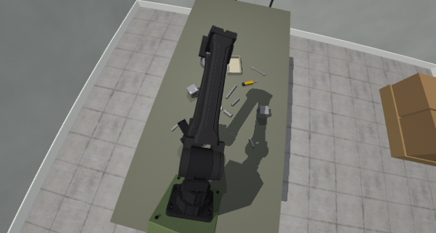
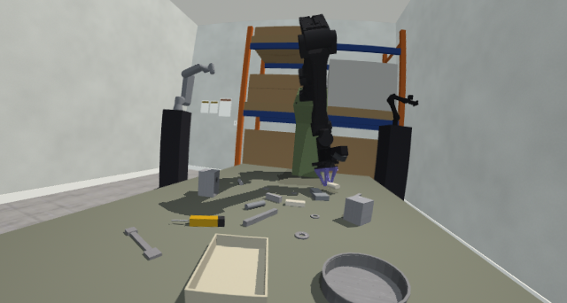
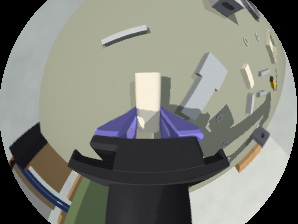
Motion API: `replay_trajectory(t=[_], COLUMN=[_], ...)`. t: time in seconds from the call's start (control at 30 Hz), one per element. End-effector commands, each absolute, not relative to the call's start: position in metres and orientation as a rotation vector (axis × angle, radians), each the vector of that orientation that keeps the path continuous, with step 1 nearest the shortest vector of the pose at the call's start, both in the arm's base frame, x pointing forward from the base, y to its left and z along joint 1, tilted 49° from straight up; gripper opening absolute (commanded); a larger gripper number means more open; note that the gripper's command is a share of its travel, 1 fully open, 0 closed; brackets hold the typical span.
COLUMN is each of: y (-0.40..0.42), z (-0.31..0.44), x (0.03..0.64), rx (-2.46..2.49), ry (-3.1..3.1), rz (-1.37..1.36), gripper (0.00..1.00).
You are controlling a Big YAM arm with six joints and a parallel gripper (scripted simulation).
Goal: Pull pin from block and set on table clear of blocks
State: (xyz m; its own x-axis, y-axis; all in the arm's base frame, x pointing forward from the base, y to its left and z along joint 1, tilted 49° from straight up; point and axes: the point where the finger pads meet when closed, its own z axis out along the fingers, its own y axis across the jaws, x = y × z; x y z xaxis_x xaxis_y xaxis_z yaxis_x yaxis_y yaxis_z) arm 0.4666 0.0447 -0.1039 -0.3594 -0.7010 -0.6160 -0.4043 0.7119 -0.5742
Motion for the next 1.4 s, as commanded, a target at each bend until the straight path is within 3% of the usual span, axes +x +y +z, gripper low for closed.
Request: replay_trajectory(t=[0.0,1.37], y=[0.053,0.057], z=[-0.123,-0.145], x=[0.436,0.431], rx=[-0.875,-0.867], ry=[2.041,2.02], rz=[-0.376,-0.381], gripper=[0.0,0.0])
